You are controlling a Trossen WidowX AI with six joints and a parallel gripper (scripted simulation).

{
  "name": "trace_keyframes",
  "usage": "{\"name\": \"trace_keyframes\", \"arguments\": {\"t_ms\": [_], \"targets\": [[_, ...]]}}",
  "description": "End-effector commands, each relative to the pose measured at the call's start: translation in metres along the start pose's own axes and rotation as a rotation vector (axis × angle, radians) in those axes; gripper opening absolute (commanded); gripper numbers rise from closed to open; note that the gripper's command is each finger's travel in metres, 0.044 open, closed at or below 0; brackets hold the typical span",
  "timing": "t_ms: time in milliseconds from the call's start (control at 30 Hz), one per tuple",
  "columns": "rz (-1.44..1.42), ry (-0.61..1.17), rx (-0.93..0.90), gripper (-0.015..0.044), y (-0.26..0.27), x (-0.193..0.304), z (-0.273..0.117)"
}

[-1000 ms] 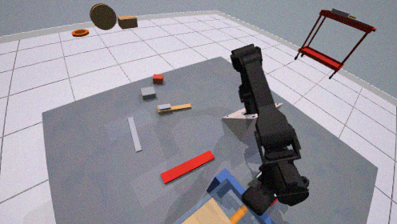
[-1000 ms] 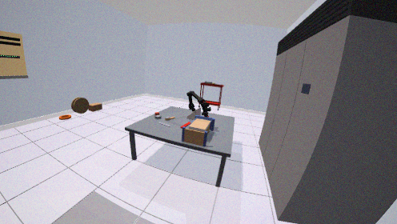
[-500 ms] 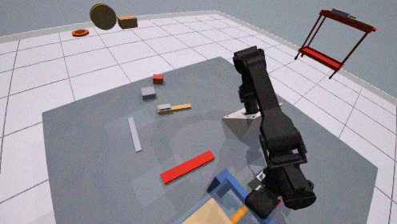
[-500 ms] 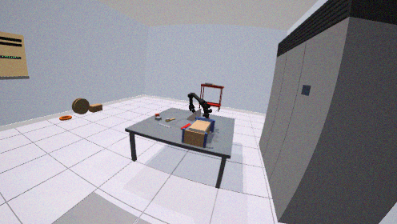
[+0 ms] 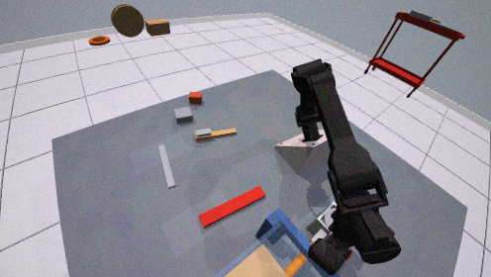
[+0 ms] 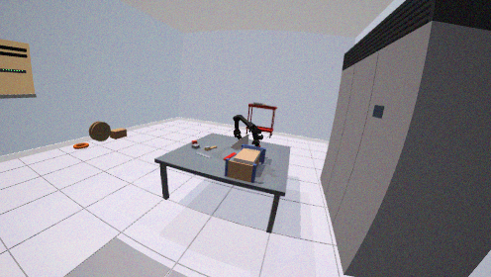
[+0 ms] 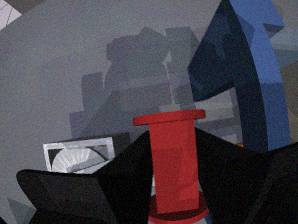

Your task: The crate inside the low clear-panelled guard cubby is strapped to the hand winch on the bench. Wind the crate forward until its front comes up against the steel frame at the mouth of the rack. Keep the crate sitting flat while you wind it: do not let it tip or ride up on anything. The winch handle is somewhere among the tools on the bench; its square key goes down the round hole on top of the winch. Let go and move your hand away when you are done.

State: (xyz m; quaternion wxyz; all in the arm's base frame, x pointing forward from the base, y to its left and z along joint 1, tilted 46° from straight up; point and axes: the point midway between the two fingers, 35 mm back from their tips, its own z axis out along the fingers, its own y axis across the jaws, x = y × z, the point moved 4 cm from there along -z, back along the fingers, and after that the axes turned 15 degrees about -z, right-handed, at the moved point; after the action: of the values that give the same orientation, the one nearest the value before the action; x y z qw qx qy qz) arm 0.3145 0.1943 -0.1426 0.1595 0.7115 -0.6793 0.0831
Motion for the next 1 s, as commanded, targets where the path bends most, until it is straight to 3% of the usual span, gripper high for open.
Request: {"name": "trace_keyframes", "arguments": {"t_ms": [0, 967], "targets": [[-0.014, -0.033, -0.001, 0.0, 0.005, -0.02, 0.007], [-0.015, -0.036, -0.002, 0.0, 0.021, -0.047, 0.015]]}}
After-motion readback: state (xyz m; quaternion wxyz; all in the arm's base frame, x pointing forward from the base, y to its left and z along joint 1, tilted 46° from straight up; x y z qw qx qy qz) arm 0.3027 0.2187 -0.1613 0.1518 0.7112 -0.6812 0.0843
